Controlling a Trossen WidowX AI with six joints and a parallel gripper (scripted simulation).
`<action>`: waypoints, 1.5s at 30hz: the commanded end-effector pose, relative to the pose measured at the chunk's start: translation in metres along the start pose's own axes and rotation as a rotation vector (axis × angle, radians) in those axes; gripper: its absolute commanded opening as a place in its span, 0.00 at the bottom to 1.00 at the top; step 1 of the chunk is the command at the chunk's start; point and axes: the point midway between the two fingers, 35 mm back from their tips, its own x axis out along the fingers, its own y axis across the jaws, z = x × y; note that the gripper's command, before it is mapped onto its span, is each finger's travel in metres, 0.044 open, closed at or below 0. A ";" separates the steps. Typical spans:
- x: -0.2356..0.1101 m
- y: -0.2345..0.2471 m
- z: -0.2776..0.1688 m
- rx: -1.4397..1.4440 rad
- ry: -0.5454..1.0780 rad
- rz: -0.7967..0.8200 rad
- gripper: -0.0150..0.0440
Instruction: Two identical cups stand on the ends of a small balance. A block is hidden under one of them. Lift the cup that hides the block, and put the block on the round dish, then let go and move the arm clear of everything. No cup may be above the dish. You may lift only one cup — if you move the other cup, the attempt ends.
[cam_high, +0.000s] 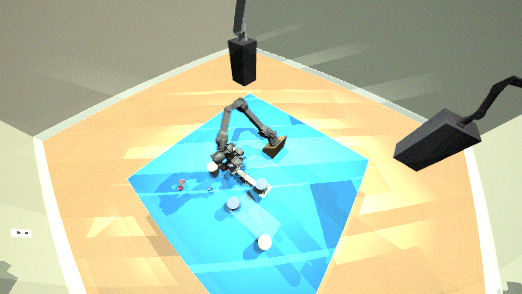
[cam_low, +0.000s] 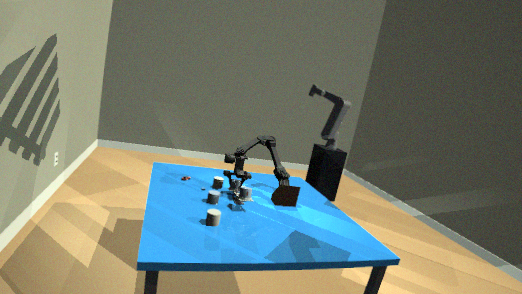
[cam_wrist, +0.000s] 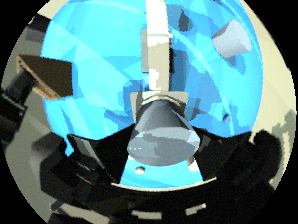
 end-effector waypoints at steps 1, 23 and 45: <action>0.001 0.000 -0.001 -0.004 0.004 0.000 0.75; -0.020 -0.005 0.001 -0.004 -0.004 -0.002 0.25; -0.048 -0.008 0.003 -0.005 -0.010 -0.002 0.25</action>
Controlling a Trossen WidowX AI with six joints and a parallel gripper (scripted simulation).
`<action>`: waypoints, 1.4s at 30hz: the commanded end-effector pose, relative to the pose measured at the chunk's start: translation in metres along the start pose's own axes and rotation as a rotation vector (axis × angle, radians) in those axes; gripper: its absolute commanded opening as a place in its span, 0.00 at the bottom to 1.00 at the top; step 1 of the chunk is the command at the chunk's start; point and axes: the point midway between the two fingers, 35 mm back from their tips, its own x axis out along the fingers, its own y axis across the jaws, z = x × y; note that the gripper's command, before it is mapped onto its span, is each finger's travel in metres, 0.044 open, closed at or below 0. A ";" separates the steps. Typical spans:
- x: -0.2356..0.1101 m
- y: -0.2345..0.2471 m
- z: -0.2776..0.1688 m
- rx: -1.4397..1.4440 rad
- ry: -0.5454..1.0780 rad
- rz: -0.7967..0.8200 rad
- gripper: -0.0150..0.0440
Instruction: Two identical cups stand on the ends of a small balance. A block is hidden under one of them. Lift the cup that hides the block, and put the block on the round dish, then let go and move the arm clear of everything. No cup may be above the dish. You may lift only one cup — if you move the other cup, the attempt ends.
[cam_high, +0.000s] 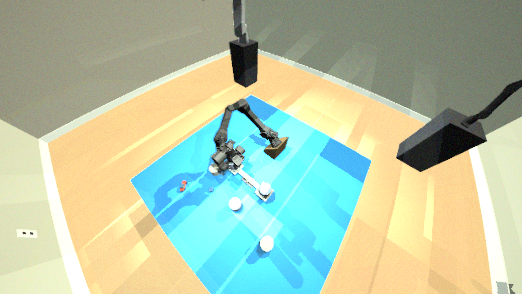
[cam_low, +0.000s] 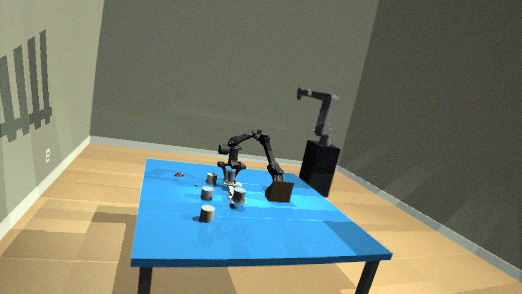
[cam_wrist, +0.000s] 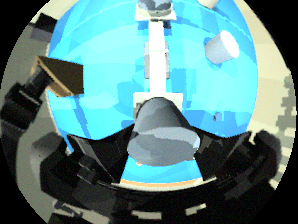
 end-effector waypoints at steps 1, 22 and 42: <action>-0.010 -0.004 0.000 0.010 -0.001 -0.016 0.25; -0.037 -0.004 0.001 0.009 -0.002 -0.015 0.25; -0.062 -0.002 0.000 0.009 0.000 -0.014 0.25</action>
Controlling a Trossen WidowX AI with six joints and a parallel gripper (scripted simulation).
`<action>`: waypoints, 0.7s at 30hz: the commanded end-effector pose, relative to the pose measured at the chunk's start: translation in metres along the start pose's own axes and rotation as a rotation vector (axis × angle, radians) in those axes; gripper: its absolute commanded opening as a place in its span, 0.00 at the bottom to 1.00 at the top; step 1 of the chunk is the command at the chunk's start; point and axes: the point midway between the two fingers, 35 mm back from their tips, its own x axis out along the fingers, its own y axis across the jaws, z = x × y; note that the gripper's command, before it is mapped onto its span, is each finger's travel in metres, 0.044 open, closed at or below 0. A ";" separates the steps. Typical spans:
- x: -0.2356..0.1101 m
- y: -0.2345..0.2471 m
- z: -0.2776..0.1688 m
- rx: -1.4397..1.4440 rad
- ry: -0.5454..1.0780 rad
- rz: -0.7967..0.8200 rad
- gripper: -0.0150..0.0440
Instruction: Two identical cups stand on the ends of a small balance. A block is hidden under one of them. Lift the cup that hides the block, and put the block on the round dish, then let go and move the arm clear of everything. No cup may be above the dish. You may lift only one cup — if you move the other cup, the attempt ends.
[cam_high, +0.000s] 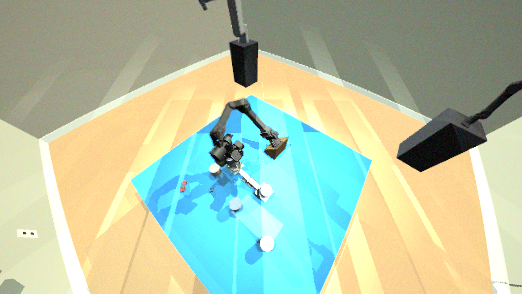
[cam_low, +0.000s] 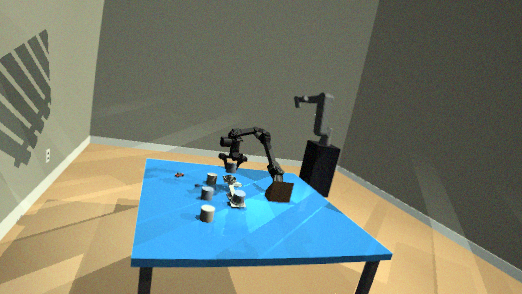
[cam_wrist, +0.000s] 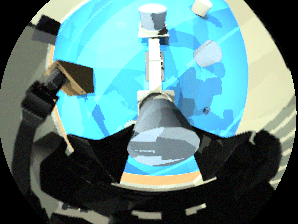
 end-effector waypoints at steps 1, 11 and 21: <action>-0.009 -0.001 0.001 0.003 -0.001 -0.009 0.25; -0.022 0.001 0.000 0.003 0.001 -0.008 0.25; -0.035 0.004 -0.001 0.003 0.005 -0.008 0.25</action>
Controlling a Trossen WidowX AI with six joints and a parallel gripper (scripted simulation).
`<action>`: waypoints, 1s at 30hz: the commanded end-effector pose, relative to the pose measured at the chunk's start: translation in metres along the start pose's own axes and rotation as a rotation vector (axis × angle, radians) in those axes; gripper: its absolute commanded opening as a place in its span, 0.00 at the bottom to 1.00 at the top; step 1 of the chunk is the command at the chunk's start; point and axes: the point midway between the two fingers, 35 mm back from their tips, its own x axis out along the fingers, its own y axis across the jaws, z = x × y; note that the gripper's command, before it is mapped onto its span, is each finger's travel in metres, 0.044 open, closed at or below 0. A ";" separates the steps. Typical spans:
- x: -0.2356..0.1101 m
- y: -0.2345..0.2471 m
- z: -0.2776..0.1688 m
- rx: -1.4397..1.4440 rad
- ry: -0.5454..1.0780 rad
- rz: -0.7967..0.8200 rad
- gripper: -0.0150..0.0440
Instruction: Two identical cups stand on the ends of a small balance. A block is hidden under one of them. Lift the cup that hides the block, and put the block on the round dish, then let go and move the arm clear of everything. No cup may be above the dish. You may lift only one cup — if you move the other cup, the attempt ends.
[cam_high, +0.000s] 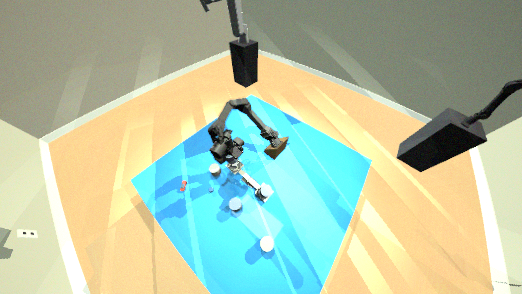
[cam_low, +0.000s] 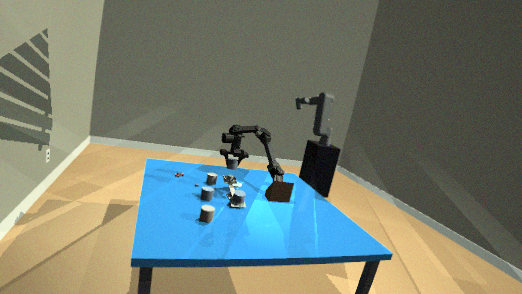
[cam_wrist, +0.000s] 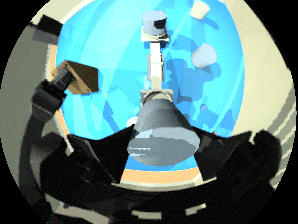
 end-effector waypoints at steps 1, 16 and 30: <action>-0.009 0.000 0.001 0.003 -0.003 -0.008 0.25; -0.005 0.001 0.000 0.000 0.001 -0.001 0.25; -0.005 0.001 0.000 0.000 0.001 -0.001 0.25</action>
